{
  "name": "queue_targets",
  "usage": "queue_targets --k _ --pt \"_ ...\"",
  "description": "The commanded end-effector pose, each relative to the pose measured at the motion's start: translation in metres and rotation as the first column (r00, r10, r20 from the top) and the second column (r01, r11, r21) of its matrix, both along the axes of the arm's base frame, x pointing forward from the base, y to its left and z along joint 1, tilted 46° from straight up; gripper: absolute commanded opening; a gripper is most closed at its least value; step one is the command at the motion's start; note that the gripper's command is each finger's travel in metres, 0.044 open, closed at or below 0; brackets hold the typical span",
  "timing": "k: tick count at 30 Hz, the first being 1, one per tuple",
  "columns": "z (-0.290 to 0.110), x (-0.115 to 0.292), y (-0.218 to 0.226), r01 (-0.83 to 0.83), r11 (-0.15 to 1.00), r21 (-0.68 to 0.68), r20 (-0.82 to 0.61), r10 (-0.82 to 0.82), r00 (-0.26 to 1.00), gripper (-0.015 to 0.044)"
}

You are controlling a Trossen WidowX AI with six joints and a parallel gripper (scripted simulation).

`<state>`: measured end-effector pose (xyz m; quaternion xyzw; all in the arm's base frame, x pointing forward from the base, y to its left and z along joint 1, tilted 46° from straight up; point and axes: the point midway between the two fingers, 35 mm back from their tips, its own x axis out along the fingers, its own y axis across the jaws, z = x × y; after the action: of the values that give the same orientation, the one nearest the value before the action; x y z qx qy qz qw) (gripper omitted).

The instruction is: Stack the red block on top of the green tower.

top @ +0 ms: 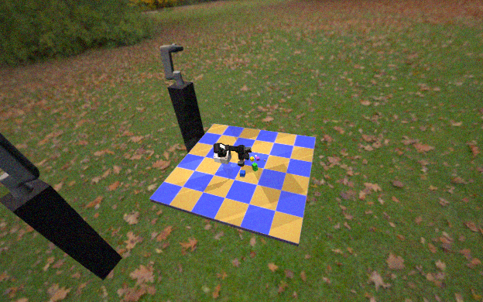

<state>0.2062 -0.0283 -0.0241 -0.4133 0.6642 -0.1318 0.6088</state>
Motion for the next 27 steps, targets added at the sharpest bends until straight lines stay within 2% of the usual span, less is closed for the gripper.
queue_targets --k 1,27 --pt "0.008 0.002 0.01 -0.003 1.0 0.004 0.011 0.002 1.0 0.0" --pt "0.08 -0.007 0.084 -0.002 1.0 0.007 0.009 0.002 1.0 0.0"
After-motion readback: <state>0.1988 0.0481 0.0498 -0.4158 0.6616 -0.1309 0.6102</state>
